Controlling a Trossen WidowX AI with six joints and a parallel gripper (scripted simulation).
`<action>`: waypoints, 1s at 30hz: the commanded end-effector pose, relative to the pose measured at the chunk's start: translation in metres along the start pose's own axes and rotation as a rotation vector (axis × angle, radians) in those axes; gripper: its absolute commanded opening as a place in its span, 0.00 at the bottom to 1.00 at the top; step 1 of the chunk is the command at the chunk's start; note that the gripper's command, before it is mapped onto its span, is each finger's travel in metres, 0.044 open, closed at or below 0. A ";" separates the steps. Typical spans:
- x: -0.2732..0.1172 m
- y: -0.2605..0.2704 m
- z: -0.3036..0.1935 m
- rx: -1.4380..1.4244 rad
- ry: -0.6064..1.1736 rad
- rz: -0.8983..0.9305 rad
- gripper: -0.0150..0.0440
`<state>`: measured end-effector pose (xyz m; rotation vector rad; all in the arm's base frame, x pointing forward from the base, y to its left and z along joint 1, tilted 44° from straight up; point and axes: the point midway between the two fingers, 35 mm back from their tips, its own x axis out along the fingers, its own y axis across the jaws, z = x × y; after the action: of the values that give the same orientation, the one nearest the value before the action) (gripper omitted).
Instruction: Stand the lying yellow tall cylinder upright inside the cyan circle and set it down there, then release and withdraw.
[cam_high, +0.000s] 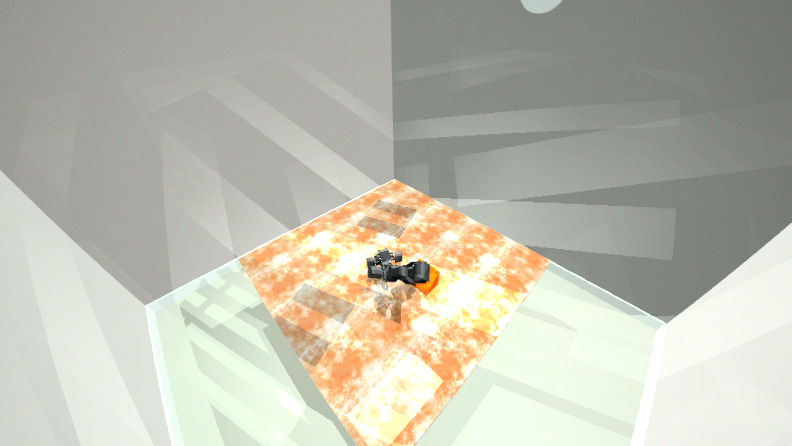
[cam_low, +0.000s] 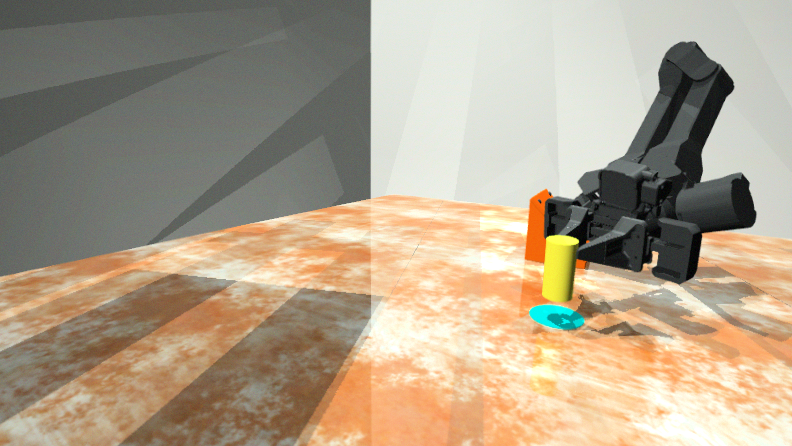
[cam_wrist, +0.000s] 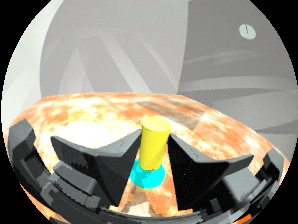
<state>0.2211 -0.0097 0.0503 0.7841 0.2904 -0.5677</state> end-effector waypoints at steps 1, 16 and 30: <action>-0.002 -0.001 -0.005 -0.006 -0.016 -0.001 0.43; 0.000 0.000 -0.024 -0.005 -0.003 0.000 0.43; 0.000 0.000 -0.025 -0.005 -0.002 0.000 0.52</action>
<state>0.2203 0.0089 0.0334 0.7760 0.2942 -0.5649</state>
